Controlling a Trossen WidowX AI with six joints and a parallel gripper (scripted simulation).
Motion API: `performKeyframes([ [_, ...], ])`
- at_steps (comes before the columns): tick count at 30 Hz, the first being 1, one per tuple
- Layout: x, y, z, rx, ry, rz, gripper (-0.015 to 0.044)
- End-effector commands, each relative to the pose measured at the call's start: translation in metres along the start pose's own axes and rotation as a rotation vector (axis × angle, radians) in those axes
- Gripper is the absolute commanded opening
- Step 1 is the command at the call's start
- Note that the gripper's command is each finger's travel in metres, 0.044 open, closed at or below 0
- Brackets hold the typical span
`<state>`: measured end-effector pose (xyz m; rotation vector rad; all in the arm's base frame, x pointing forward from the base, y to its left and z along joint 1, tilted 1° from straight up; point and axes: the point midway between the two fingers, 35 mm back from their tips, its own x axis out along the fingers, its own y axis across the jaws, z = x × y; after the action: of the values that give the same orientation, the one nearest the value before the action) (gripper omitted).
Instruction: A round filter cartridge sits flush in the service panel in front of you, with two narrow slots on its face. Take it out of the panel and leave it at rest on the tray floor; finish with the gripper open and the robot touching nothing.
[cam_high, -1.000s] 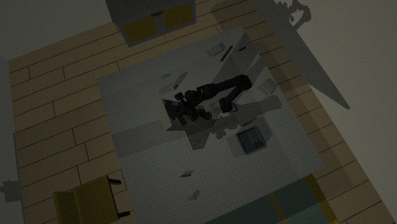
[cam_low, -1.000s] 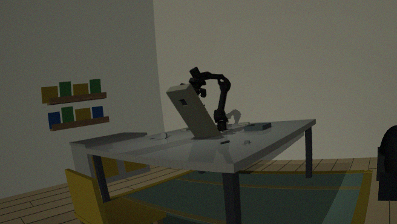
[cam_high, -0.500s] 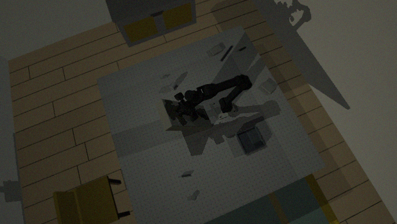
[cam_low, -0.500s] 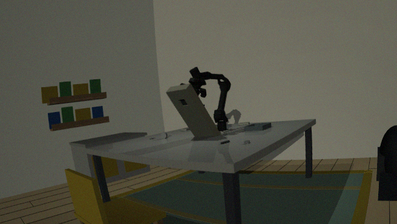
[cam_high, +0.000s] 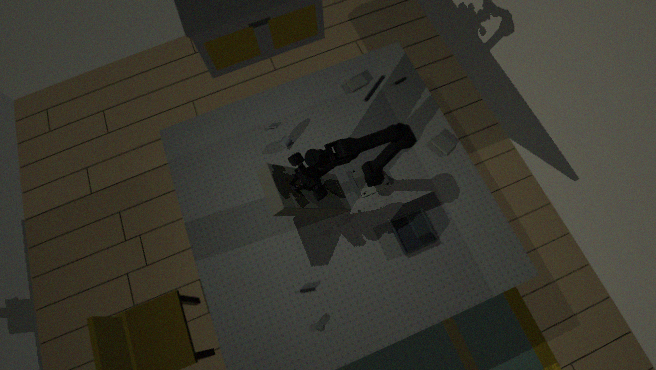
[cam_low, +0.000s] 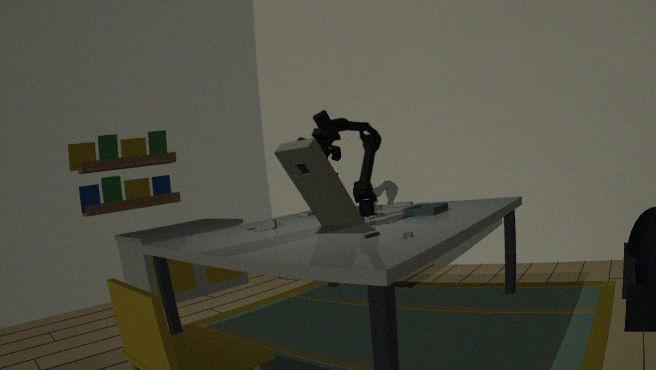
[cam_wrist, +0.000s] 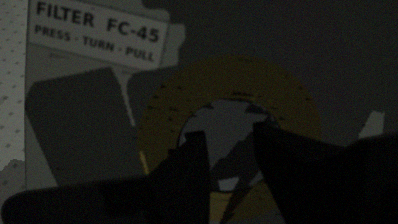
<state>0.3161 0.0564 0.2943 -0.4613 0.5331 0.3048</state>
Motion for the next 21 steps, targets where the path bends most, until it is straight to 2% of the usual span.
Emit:
performKeyframes([
  [1,-0.023,0.000,0.000,0.000,0.008,0.003,0.0000],
  [7,-0.068,0.000,-0.001,0.002,0.015,0.005,0.0000],
  [21,-0.068,0.012,-0.027,0.002,0.016,0.005,0.0000],
])
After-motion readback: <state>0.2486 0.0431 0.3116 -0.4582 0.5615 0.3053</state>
